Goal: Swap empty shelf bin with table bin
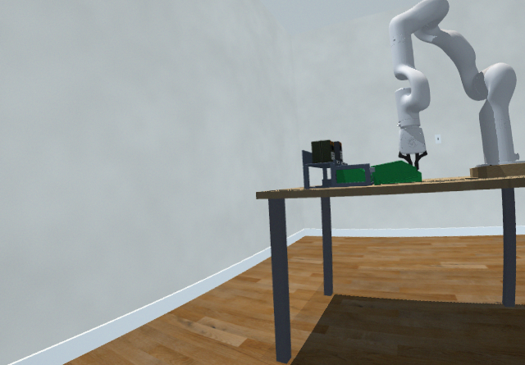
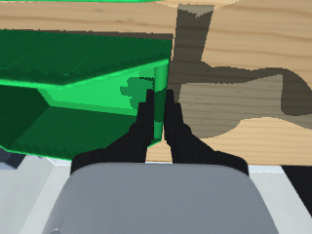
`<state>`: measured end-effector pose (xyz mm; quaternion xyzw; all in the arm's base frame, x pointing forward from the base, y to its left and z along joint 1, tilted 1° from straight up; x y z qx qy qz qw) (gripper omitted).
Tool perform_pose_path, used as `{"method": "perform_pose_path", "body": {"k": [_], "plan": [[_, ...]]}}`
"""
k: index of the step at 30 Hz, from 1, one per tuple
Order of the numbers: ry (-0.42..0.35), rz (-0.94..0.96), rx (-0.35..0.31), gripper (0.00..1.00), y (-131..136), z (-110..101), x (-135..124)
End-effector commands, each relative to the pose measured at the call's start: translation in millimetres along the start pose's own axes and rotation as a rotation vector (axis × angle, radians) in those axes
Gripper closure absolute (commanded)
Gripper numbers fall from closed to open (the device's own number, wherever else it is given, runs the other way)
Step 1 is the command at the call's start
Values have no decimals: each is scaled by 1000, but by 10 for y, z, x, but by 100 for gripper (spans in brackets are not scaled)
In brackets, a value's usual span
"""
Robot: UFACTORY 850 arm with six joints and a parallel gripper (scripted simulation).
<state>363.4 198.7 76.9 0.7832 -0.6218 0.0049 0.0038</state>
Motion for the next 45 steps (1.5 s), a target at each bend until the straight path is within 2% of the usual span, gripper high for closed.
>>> {"method": "perform_pose_path", "body": {"k": [1, 26, 45], "plan": [[2, 0, 3, 100, 30, -5, -7], [2, 0, 3, 100, 41, 3, -8], [2, 0, 3, 100, 40, 175, -8]]}}
Point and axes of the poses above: the point where the finger pads meet when closed, its own z axis out along the fingers, its own y axis across the jaws, x = y × z, the point moved 6 cm from there along -z, back along the fingers, and after that the axes turned 6 degrees about -z, right-handed, at the moved point
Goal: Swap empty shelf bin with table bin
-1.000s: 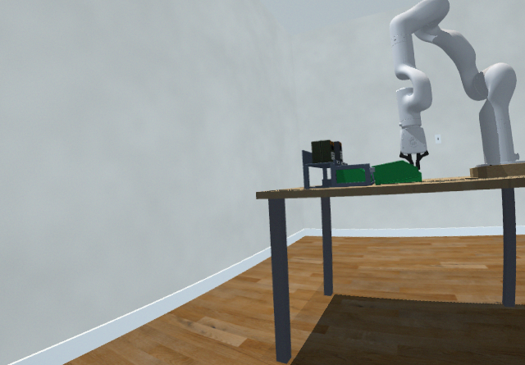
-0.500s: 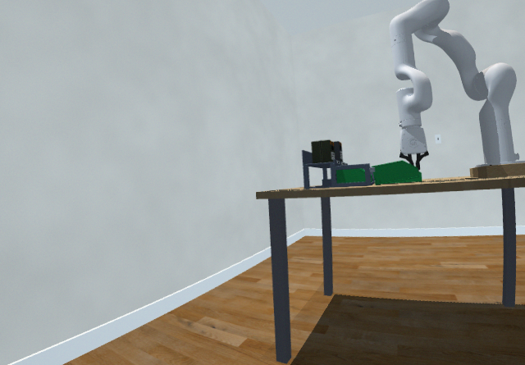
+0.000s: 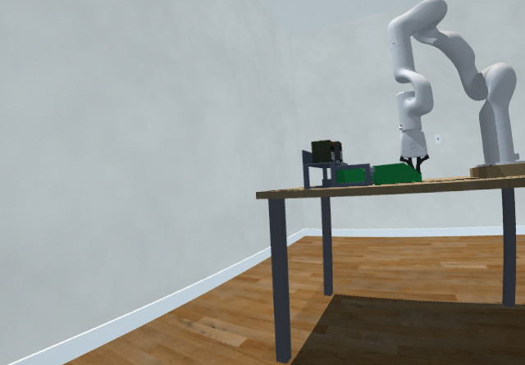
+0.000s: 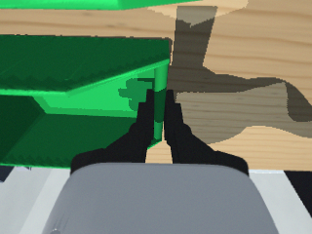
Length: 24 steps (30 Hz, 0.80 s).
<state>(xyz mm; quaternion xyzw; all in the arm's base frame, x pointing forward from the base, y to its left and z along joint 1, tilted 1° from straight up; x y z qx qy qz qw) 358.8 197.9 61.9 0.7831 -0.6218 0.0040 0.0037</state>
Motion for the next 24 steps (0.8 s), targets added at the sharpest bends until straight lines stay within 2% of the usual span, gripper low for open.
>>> {"method": "perform_pose_path", "body": {"k": [1, 20, 21, 24], "plan": [[3, 0, 4, 100, -5, 30, -4], [3, 0, 4, 100, -5, 44, -4], [3, 0, 4, 5, -5, 44, -4], [3, 0, 4, 5, -5, 44, -4]]}}
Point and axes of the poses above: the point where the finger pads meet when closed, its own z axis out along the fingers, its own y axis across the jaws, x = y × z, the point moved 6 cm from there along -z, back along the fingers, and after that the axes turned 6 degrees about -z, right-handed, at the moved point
